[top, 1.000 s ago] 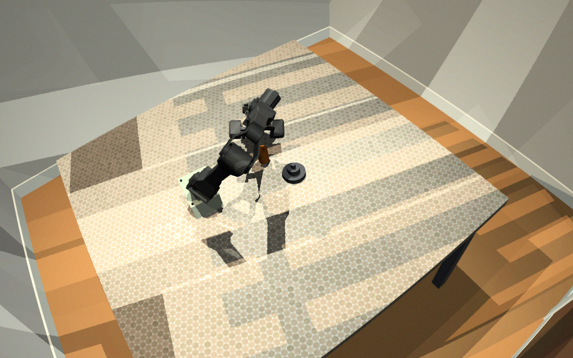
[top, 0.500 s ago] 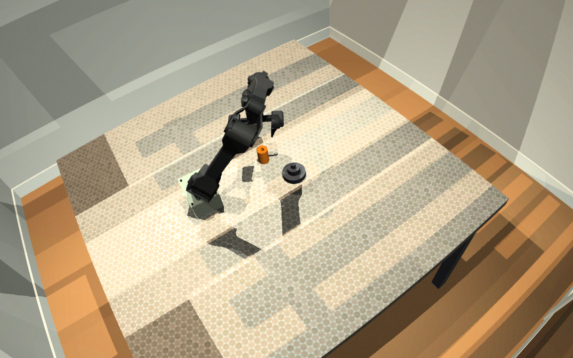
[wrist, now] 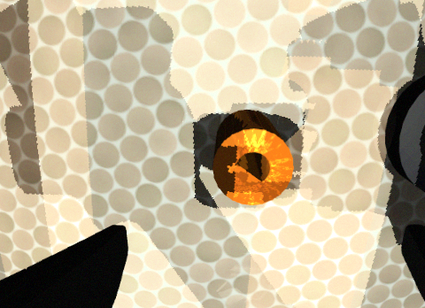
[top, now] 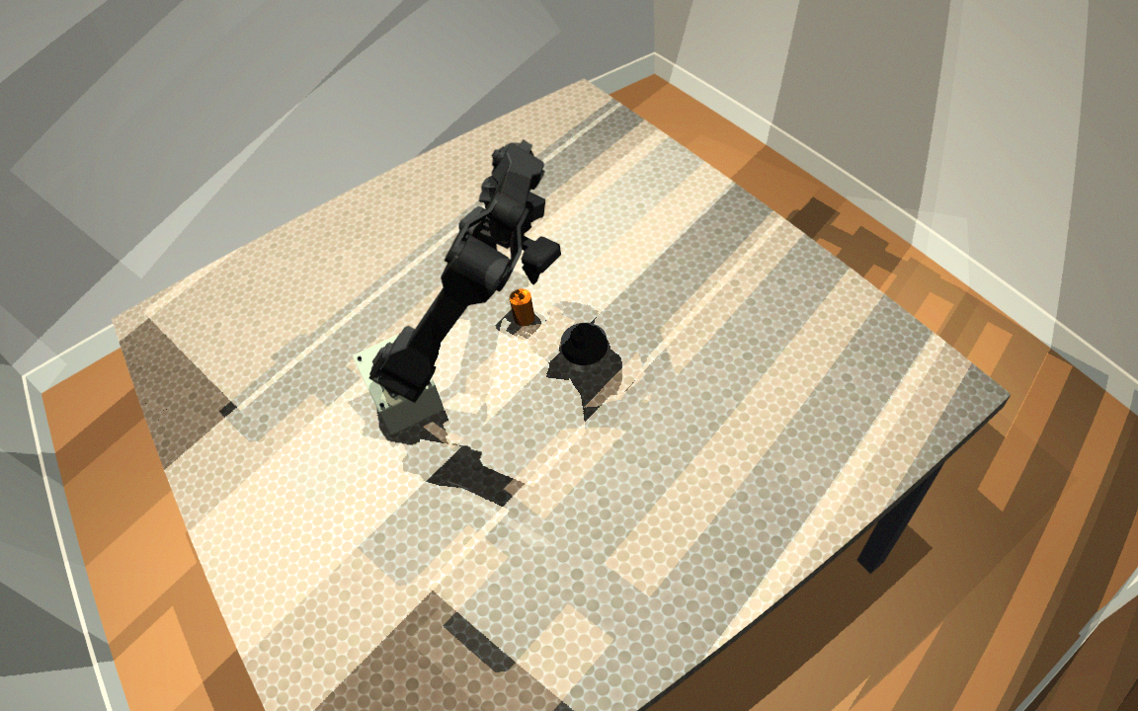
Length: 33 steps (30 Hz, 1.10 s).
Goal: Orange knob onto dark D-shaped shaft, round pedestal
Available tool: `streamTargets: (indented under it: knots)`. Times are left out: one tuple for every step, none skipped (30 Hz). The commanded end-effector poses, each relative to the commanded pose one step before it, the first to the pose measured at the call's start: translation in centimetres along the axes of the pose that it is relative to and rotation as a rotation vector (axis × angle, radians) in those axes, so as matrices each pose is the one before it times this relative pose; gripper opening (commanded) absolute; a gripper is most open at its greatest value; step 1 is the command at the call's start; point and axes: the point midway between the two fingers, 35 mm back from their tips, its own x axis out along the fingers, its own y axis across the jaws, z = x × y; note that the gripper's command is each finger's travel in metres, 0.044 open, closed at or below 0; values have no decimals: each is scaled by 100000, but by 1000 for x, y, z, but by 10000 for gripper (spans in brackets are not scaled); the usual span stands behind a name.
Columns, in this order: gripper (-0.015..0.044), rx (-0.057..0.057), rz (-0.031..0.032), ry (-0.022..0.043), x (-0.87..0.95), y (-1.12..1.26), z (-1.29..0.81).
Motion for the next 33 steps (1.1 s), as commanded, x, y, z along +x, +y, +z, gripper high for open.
streamTargets:
  knots:
    - [440, 32389, -532, -442, 45, -78, 58]
    - [440, 0, 0, 0, 0, 0, 0]
    - [440, 0, 0, 0, 0, 0, 0]
    - [440, 0, 0, 0, 0, 0, 0]
    - [440, 0, 0, 0, 0, 0, 0]
    - [440, 0, 0, 0, 0, 0, 0]
    - [440, 0, 0, 0, 0, 0, 0]
    - [440, 0, 0, 0, 0, 0, 0]
    - [440, 0, 0, 0, 0, 0, 0]
    - [440, 510, -6, -5, 272, 5, 14]
    - [440, 1532, -29, -11, 813, 6, 26]
    - [440, 2330, -65, -10, 1207, -12, -3]
    - [440, 1636, -26, -8, 791, -18, -26]
    - [440, 552, -10, -2, 262, -8, -13]
    - [440, 0, 0, 0, 0, 0, 0]
    - [440, 0, 0, 0, 0, 0, 0]
    - [440, 1, -2, -2, 121, 13, -2]
    - [440, 3, -9, -5, 363, 38, -8]
    - [440, 5, -20, -5, 543, 52, -20]
    - [440, 4, -17, -2, 360, 31, -19]
    - [440, 2, -7, -1, 120, 10, -7]
    - [440, -1, 3, -1, 28, 1, 3]
    - [440, -2, 7, -3, 83, 4, 9]
    - [440, -3, 12, -4, 138, 6, 15]
    - [440, -3, 13, -5, 166, 7, 17]
    - [440, -3, 12, -5, 166, 6, 17]
    - [440, -3, 11, -5, 166, 6, 16]
    - [440, -2, 10, -5, 165, 5, 15]
    - [440, -2, 8, -5, 165, 5, 14]
    - [440, -2, 7, -4, 165, 4, 13]
    - [440, -2, 6, -4, 165, 3, 12]
    - [440, -2, 5, -4, 165, 3, 11]
    - [440, -1, 4, -4, 164, 2, 10]
